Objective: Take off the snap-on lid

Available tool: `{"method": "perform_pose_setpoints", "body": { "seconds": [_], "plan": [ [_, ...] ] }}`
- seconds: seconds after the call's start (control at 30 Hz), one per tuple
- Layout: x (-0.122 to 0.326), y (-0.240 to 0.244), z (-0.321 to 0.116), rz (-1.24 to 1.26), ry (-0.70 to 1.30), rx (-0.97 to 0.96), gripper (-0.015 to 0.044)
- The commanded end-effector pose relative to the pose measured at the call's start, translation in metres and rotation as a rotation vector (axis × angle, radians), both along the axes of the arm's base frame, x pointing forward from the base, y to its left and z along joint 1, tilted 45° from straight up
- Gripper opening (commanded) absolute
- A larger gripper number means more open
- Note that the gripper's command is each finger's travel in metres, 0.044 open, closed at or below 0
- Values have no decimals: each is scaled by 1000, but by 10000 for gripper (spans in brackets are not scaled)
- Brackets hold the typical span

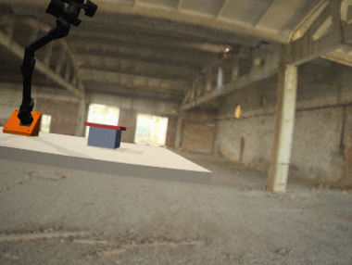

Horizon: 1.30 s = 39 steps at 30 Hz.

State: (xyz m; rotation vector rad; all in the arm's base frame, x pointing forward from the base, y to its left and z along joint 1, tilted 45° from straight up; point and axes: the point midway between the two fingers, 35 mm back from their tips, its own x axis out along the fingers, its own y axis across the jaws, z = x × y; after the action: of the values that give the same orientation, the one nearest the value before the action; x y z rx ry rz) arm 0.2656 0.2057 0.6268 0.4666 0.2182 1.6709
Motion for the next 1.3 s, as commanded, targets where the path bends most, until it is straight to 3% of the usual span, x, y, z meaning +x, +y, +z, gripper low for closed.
{"method": "perform_pose_setpoints", "body": {
  "seconds": [0.0, 0.2, 0.4, 0.63, 0.8, 0.97, 1.07, 1.27],
  "plan": [
    [2, 1, 0, -3, 10, 6, 374],
    [55, 18, -15, -120, 318, 169, 235],
    [100, 30, -49, -262, 565, 265, 235],
    [154, 39, -137, -561, 899, 338, 235],
    [169, 37, -193, -744, 1034, 339, 235],
    [172, 25, -280, -1038, 1170, 301, 235],
    [169, 19, -305, -1127, 1194, 282, 235],
    [139, -16, -399, -1505, 1209, 174, 235]
  ]
}}
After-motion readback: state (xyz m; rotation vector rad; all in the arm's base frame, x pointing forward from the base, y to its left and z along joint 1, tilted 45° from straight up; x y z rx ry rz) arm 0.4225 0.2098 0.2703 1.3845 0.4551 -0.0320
